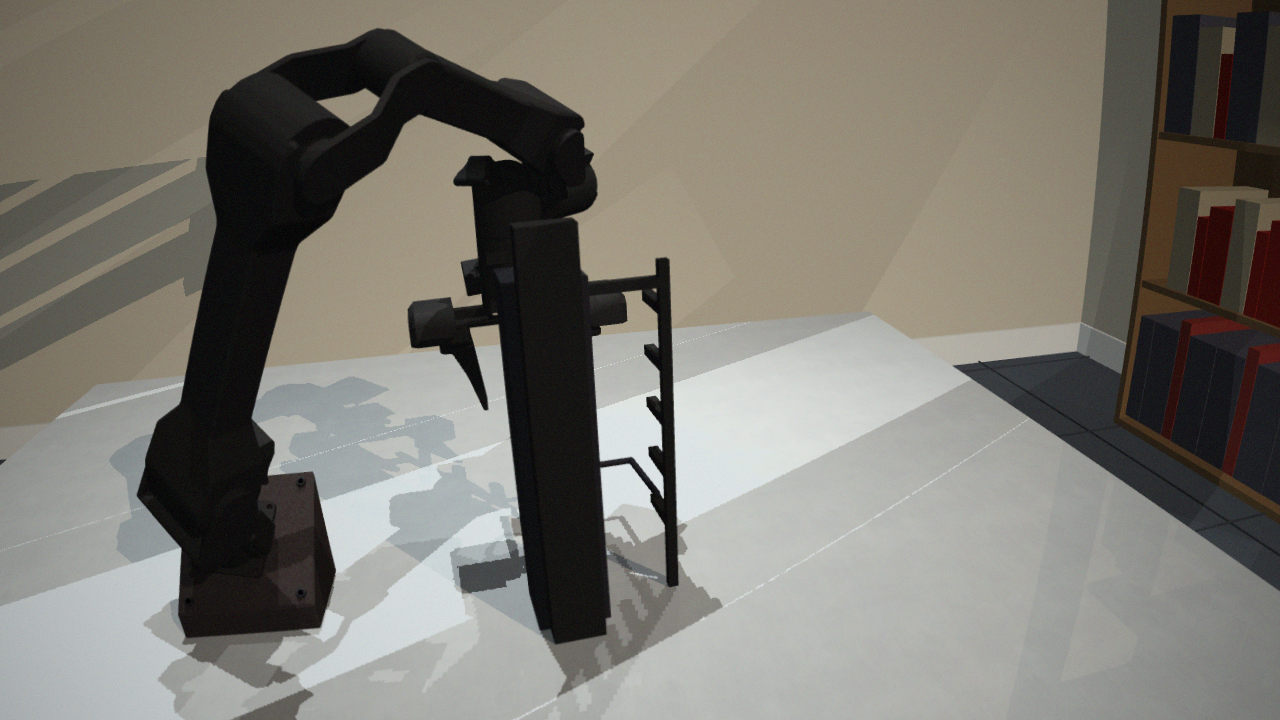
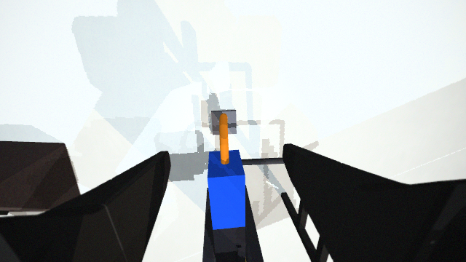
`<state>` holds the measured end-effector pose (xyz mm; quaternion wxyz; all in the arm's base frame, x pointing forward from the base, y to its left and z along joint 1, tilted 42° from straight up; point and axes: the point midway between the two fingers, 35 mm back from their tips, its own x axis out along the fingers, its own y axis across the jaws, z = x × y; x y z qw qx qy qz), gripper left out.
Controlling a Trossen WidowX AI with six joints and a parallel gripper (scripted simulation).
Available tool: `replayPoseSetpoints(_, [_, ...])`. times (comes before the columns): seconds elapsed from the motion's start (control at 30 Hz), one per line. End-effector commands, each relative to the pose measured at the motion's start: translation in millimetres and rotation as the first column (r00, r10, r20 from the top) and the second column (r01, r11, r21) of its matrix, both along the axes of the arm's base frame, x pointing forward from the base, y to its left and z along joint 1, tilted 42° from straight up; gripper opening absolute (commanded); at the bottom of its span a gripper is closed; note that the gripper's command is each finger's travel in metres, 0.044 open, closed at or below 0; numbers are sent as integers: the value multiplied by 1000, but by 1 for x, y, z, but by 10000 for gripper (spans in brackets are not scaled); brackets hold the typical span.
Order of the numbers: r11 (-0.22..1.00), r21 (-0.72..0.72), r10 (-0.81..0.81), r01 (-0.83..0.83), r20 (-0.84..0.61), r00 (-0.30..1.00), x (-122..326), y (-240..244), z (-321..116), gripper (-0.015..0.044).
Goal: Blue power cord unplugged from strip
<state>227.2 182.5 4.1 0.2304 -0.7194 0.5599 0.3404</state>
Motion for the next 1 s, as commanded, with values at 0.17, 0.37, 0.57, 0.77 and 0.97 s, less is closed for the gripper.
replayPoseSetpoints(0.17, [1000,10,1,-1,0,1000,-15,50,-28,440])
replayPoseSetpoints(0.37, [1000,10,1,-1,0,1000,-15,50,-28,440])
replayPoseSetpoints(0.57, [1000,10,1,-1,0,1000,-15,50,-28,440])
replayPoseSetpoints(0.77, [1000,10,1,-1,0,1000,-15,50,-28,440])
replayPoseSetpoints(0.97, [1000,10,1,-1,0,1000,-15,50,-28,440])
